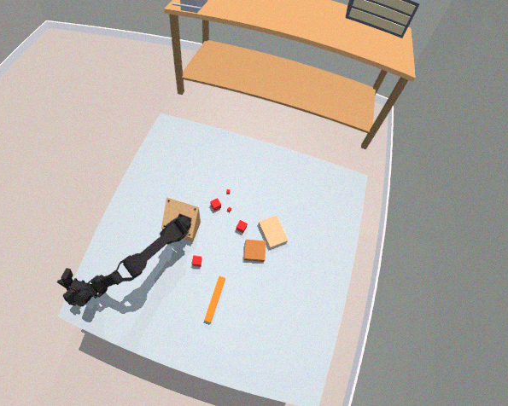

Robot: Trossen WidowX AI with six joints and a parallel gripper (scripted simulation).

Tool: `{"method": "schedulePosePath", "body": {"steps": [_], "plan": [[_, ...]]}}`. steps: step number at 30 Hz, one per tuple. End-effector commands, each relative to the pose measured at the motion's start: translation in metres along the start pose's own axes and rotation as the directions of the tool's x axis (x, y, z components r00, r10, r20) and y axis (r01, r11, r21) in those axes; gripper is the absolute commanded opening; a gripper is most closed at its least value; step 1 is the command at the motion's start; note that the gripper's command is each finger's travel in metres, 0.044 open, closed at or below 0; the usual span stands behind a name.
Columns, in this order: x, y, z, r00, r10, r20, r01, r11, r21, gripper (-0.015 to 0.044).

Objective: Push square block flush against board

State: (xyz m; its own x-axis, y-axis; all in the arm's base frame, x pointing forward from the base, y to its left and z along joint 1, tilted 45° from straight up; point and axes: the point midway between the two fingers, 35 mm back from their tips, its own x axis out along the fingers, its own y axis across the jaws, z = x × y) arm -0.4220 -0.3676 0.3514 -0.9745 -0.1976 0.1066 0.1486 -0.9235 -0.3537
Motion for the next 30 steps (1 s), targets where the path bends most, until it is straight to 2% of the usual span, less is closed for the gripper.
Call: {"method": "schedulePosePath", "body": {"steps": [1,20,30], "plan": [[-0.011,0.008,0.010,0.999,0.042,0.016,-0.043,0.998,0.042,0.0000],[-0.077,0.045,0.059,0.968,0.232,0.099,-0.248,0.944,0.215,0.0000],[-0.129,0.071,0.088,0.923,0.354,0.151,-0.383,0.882,0.274,0.0000]]}}
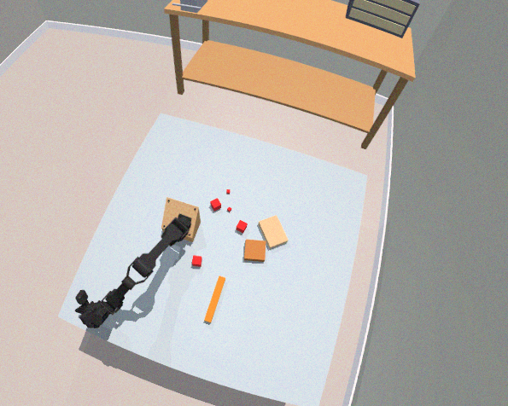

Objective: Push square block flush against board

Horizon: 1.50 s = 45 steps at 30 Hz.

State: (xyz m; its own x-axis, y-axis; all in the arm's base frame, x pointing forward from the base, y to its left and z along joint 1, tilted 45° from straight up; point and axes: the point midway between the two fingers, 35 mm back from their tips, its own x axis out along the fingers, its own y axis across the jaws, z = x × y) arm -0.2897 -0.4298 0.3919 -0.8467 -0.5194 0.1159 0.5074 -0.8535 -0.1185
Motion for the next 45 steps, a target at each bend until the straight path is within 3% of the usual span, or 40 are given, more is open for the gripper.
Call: {"method": "schedulePosePath", "body": {"steps": [1,23,45], "plan": [[-0.016,0.020,0.008,0.998,0.061,0.005,-0.061,0.998,0.032,0.0000],[-0.124,0.126,0.046,0.917,0.397,0.033,-0.398,0.914,0.072,0.0000],[-0.258,0.212,0.060,0.709,0.705,0.014,-0.697,0.703,-0.141,0.0000]]}}
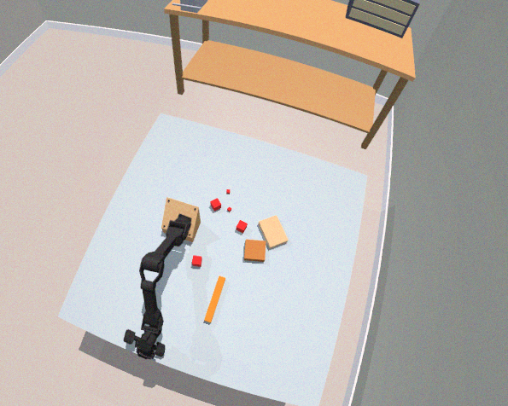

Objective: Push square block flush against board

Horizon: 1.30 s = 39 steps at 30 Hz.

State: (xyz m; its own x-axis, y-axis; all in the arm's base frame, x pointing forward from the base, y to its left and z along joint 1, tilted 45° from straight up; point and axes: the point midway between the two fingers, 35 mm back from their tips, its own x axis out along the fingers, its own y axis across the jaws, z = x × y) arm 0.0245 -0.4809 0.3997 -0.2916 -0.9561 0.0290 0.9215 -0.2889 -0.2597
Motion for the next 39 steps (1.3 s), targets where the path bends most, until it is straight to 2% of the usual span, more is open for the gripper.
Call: {"method": "schedulePosePath", "body": {"steps": [1,20,39], "plan": [[-0.011,0.027,0.002,0.997,0.073,-0.003,-0.073,0.996,-0.058,0.0000],[-0.075,0.131,0.004,0.930,0.365,-0.048,-0.357,0.861,-0.362,0.0000],[-0.152,0.213,-0.020,0.793,0.584,-0.173,-0.539,0.540,-0.647,0.0000]]}}
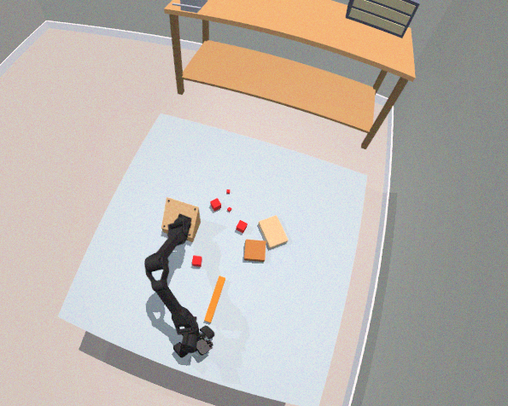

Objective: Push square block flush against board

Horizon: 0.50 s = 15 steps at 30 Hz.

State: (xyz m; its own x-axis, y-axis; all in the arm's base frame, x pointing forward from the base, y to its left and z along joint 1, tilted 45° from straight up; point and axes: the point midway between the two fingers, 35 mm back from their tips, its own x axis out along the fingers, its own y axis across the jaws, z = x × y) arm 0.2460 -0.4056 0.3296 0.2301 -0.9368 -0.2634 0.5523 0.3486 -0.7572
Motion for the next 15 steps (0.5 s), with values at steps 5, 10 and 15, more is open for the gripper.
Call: {"method": "schedulePosePath", "body": {"steps": [5,10,15], "plan": [[-0.010,0.050,0.015,0.992,0.130,0.009,-0.126,0.978,-0.167,0.0000],[-0.020,0.092,0.028,0.974,0.227,0.020,-0.214,0.940,-0.267,0.0000],[-0.035,0.140,0.041,0.943,0.332,0.029,-0.299,0.880,-0.369,0.0000]]}}
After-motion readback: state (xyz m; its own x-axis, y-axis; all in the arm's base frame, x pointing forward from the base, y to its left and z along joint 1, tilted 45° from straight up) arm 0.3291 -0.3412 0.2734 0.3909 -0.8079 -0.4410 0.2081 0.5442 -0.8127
